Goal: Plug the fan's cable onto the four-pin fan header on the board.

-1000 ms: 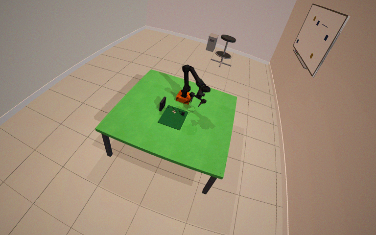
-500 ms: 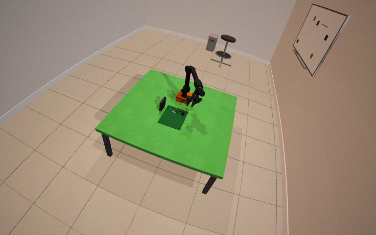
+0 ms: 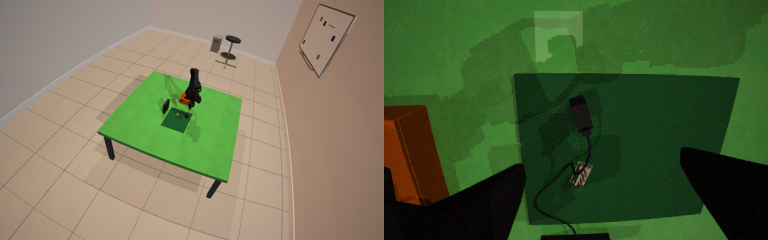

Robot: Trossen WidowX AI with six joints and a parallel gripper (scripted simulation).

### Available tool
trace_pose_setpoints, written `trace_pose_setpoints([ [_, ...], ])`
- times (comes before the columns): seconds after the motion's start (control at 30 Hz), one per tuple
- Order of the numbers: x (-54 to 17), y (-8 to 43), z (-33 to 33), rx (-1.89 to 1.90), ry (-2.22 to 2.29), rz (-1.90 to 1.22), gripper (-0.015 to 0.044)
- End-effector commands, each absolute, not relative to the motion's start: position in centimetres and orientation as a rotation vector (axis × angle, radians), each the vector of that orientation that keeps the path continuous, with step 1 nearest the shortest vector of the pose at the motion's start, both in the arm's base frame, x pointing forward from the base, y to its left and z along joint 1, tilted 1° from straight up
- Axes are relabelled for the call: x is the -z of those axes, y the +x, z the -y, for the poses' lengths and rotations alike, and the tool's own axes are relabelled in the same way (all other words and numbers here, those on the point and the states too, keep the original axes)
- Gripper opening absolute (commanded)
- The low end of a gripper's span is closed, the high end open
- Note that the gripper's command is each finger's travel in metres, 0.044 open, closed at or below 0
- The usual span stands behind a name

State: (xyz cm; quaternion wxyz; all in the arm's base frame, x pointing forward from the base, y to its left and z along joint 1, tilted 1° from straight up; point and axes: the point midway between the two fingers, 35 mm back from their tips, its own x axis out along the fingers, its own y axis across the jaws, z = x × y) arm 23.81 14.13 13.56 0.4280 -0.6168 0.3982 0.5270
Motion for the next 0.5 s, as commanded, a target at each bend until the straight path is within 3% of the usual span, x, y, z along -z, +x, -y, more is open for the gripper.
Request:
trace_pose_setpoints([
  [0.0, -14.5, 24.1, -13.3, -1.551, -1.551, -0.914, 0.0440],
  [0.27, -14.3, 24.1, -13.3, -1.551, -1.551, -0.914, 0.0440],
  [0.47, -8.6, 24.6, -13.6, -1.551, -1.551, -0.914, 0.0440],
])
